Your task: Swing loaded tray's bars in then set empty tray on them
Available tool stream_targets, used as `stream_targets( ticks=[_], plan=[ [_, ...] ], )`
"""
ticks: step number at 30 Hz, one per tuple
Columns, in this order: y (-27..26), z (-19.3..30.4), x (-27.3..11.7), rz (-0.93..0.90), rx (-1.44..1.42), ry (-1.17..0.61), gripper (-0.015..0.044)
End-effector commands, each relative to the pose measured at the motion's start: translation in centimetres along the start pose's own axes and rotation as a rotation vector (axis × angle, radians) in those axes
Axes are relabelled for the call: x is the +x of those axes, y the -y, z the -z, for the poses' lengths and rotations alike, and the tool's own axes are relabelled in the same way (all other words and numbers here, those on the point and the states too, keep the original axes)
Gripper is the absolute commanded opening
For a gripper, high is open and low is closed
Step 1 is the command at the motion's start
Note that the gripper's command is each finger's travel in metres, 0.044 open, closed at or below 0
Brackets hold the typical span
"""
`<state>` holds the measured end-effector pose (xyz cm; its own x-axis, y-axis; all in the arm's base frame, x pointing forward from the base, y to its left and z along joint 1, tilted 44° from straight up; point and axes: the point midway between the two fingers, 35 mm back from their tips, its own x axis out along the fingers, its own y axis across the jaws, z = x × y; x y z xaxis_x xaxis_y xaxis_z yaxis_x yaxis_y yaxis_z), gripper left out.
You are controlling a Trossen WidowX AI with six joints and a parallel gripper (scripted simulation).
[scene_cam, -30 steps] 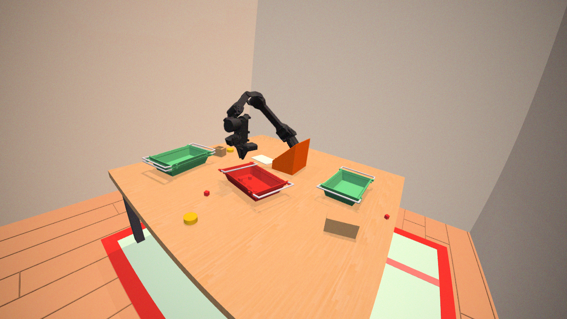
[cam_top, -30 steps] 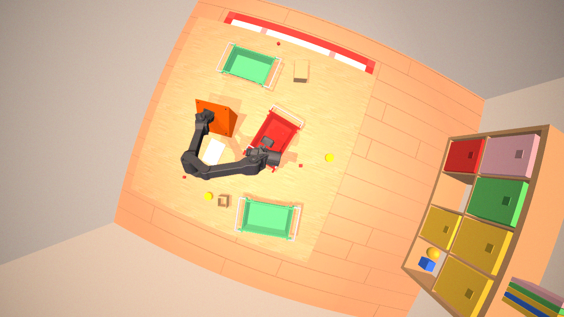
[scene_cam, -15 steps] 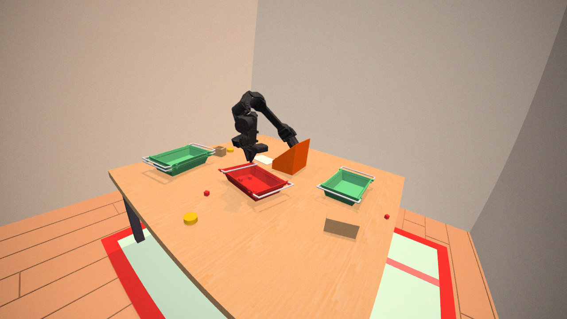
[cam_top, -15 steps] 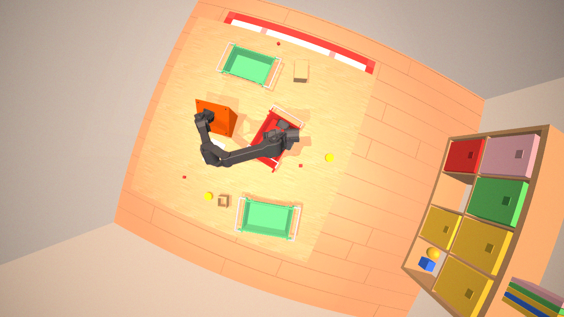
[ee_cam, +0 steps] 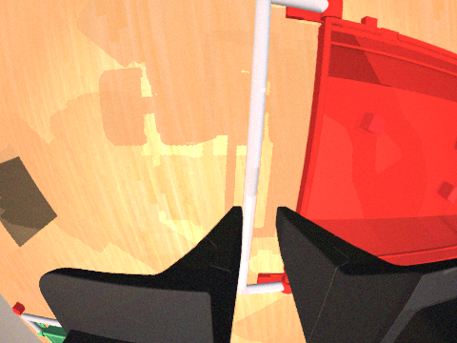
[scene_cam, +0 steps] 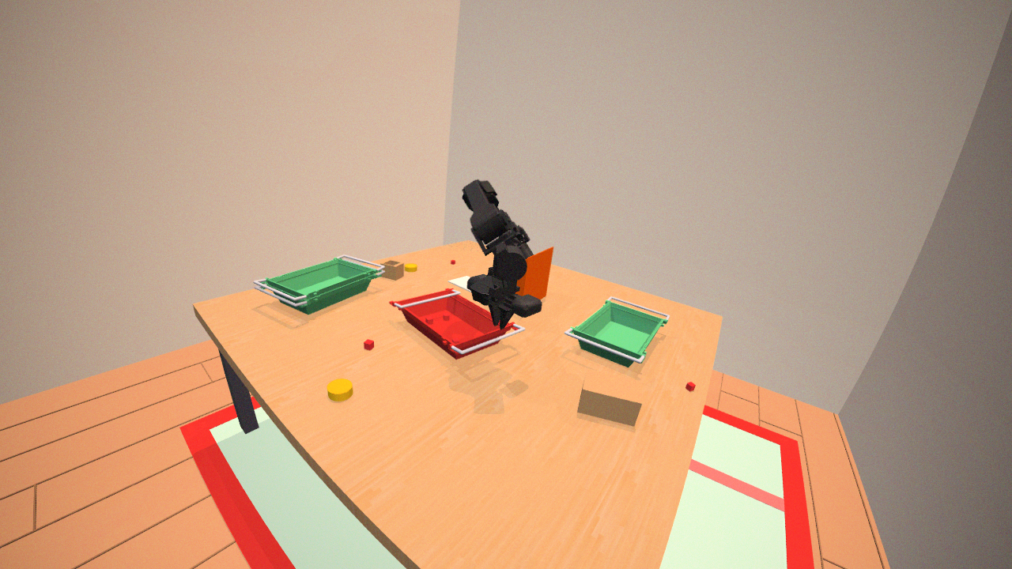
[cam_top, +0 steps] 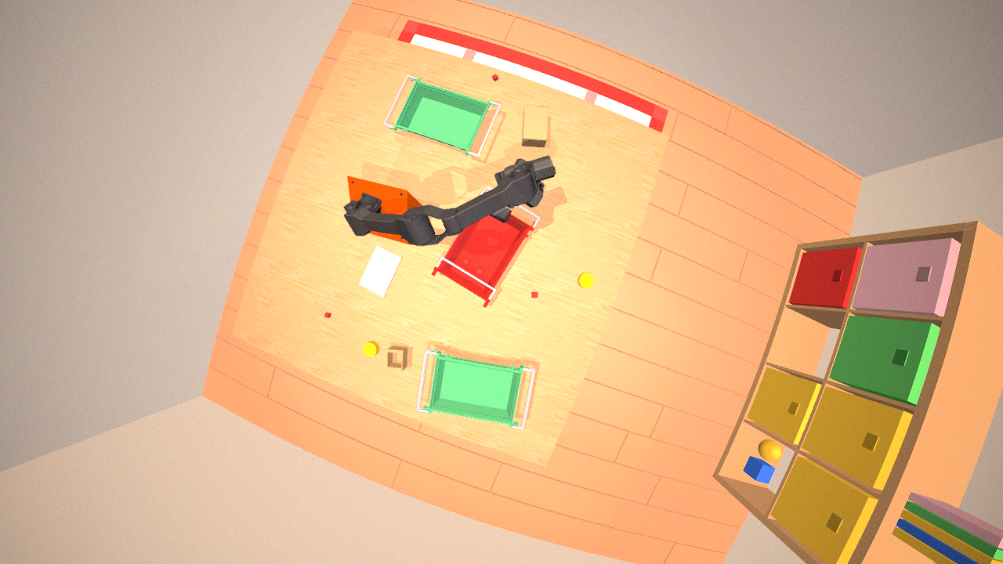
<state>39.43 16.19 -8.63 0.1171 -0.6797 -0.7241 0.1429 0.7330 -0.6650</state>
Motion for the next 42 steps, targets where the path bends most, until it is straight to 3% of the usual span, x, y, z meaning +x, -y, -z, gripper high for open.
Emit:
stream_targets(
  ticks=[1,18,42],
  plan=[
    [0.0,-0.6,-0.2,-0.012,0.032,0.005,0.0081],
    [-0.1,-0.7,5.9,-0.01,0.033,0.006,0.0081],
    [5.1,-0.5,2.7,-0.008,0.032,0.005,0.0081]
  ],
)
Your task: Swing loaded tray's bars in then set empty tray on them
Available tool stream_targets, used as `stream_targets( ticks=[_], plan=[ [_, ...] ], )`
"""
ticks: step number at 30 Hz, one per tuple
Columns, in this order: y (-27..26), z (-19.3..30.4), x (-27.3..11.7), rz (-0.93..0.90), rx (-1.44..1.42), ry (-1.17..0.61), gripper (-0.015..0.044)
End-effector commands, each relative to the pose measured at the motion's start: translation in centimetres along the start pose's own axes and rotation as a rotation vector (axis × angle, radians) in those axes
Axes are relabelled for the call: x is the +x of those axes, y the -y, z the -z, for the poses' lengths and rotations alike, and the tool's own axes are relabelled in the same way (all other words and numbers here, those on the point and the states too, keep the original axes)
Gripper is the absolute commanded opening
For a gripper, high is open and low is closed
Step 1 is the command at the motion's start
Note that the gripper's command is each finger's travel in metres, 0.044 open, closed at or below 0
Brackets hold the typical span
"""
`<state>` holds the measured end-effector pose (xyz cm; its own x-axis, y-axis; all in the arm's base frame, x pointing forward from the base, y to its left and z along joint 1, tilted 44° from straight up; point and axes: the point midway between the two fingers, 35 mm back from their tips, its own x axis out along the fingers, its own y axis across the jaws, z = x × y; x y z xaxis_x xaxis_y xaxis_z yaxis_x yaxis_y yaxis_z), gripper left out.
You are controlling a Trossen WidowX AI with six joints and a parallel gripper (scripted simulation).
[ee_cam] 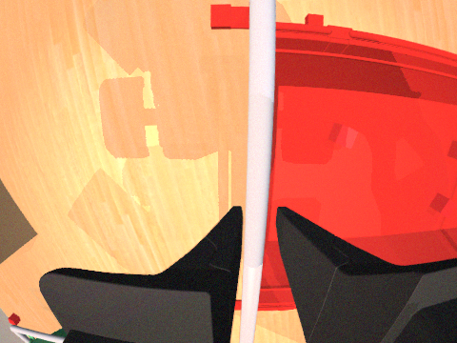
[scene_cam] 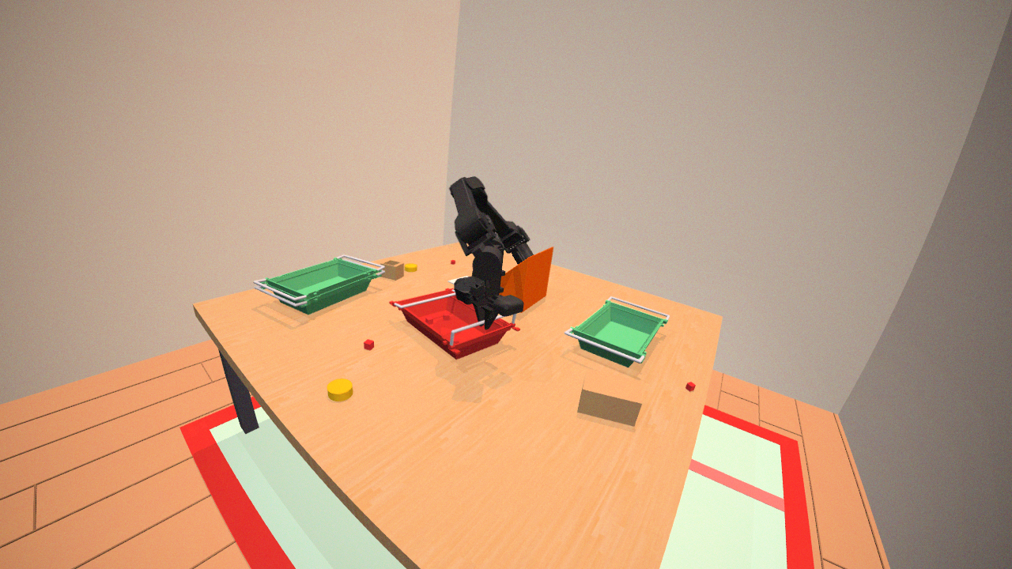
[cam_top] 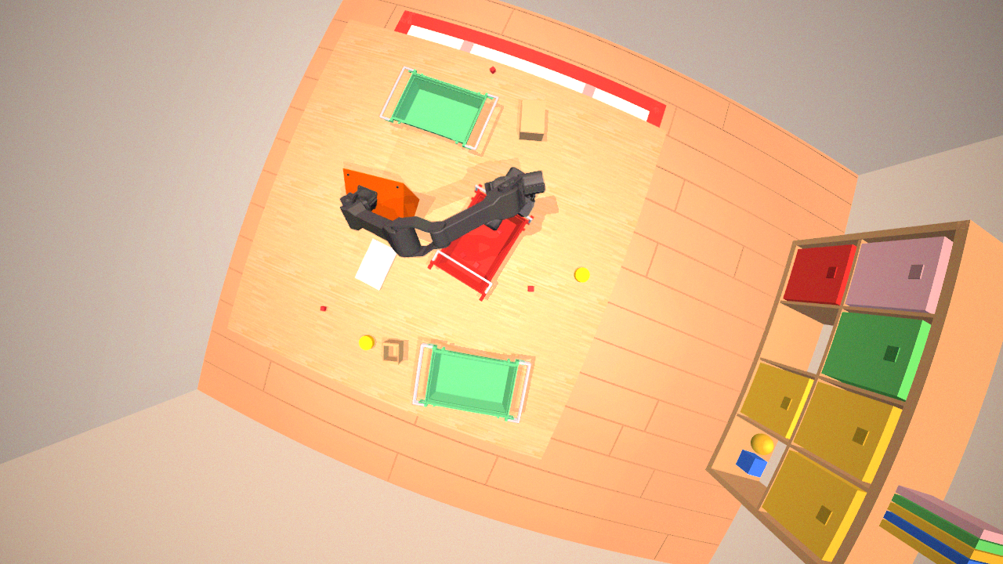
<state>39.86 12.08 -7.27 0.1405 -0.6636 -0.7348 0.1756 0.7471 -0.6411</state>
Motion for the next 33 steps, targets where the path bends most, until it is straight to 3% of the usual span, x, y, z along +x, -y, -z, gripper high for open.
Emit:
stream_targets(
  ticks=[1,9,20,33],
  plan=[
    [1.6,0.2,0.9,0.015,-0.005,-0.015,0.0081],
    [3.6,0.3,2.6,0.016,-0.005,-0.015,0.0081],
    [3.0,0.0,-1.8,0.014,-0.005,-0.015,0.0081],
    [3.1,0.1,-1.1,0.017,-0.013,-0.011,0.0081]
  ],
)
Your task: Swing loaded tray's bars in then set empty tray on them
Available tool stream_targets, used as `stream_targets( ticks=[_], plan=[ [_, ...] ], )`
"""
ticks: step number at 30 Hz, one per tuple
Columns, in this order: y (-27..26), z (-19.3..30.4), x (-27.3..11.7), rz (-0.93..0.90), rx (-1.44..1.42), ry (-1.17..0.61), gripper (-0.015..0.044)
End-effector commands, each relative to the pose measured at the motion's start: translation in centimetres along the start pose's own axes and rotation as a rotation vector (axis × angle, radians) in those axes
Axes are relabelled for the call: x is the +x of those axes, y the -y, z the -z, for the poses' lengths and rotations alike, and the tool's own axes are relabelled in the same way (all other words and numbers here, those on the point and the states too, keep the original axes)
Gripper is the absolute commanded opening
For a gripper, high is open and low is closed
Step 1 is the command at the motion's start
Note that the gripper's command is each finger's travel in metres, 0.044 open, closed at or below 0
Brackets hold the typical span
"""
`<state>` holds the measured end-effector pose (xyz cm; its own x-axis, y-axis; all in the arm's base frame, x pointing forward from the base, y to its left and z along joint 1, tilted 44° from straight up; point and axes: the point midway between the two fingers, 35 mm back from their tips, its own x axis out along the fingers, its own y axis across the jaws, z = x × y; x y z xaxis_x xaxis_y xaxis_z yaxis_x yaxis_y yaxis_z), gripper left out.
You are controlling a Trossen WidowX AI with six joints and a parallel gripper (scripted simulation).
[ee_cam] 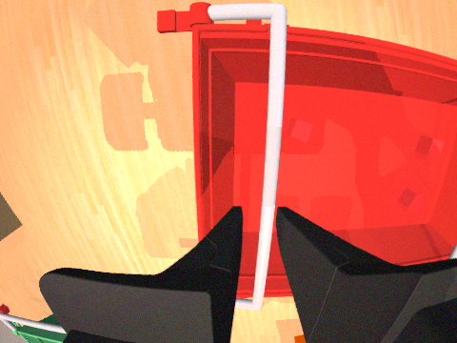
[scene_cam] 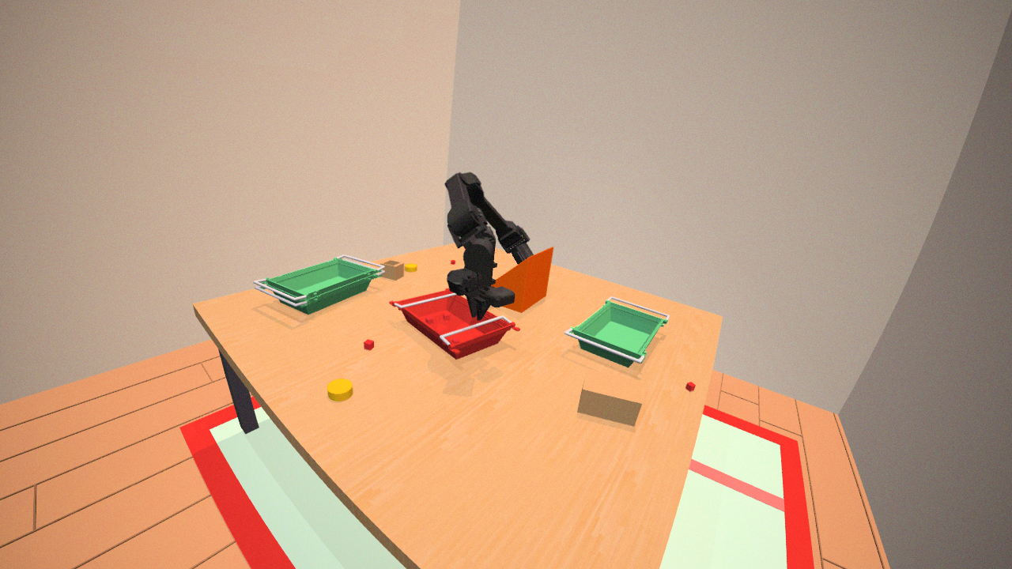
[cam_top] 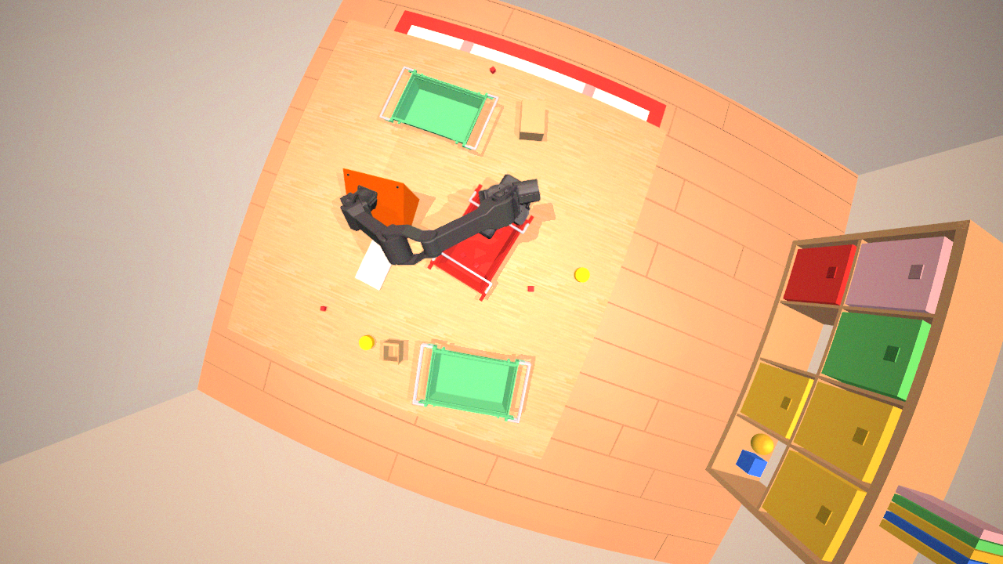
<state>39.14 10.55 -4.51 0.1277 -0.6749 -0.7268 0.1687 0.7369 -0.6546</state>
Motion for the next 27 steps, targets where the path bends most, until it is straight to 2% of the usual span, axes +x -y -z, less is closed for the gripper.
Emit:
stream_targets(
  ticks=[1,9,12,27],
  plan=[
    [0.02,0.04,0.06,0.001,-0.004,-0.001,0.0081],
    [0.02,0.04,0.06,0.001,-0.004,-0.001,0.0081],
    [0.02,0.04,0.06,0.001,-0.004,-0.001,0.0003],
    [0.0,0.0,0.01,0.0,0.0,0.0,0.0]
  ],
)
